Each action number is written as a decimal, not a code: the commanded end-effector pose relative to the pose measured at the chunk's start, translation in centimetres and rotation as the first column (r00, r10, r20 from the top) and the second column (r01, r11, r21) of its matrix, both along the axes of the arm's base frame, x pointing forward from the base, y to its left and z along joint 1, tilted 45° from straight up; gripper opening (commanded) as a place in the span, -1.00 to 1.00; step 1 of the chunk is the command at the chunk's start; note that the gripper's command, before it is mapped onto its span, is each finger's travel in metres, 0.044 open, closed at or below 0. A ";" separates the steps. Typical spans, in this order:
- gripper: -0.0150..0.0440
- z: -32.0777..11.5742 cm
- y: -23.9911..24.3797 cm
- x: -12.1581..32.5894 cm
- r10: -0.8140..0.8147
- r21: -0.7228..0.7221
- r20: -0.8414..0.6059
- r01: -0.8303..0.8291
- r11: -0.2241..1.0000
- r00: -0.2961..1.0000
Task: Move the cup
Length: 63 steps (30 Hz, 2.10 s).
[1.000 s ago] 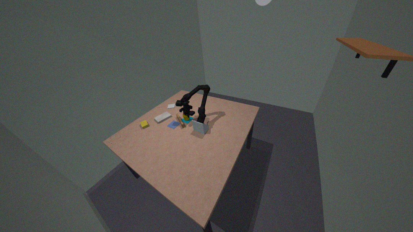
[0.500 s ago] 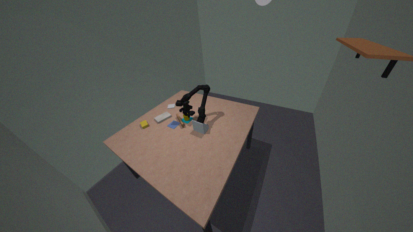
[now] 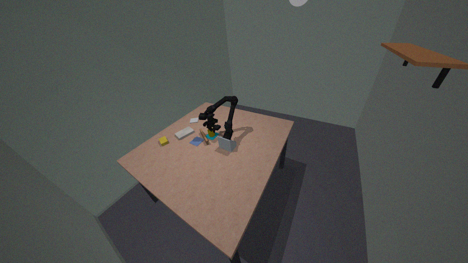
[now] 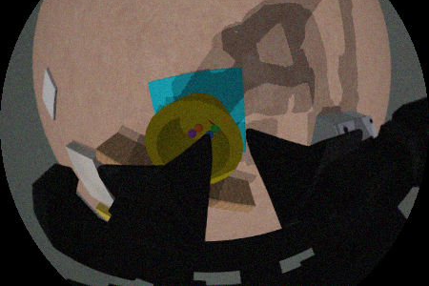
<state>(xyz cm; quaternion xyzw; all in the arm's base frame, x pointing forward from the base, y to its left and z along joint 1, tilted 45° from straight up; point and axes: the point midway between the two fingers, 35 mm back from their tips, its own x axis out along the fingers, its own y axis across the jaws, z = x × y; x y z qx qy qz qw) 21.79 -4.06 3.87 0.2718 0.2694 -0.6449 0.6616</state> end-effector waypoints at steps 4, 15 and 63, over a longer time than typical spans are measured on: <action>0.01 0.7 0.7 0.2 -0.004 0.005 0.007 0.003 1.000 1.000; 0.01 1.6 1.7 0.1 -0.003 0.004 0.004 0.003 1.000 1.000; 1.00 6.7 6.9 -0.2 0.005 0.003 0.002 -0.005 1.000 1.000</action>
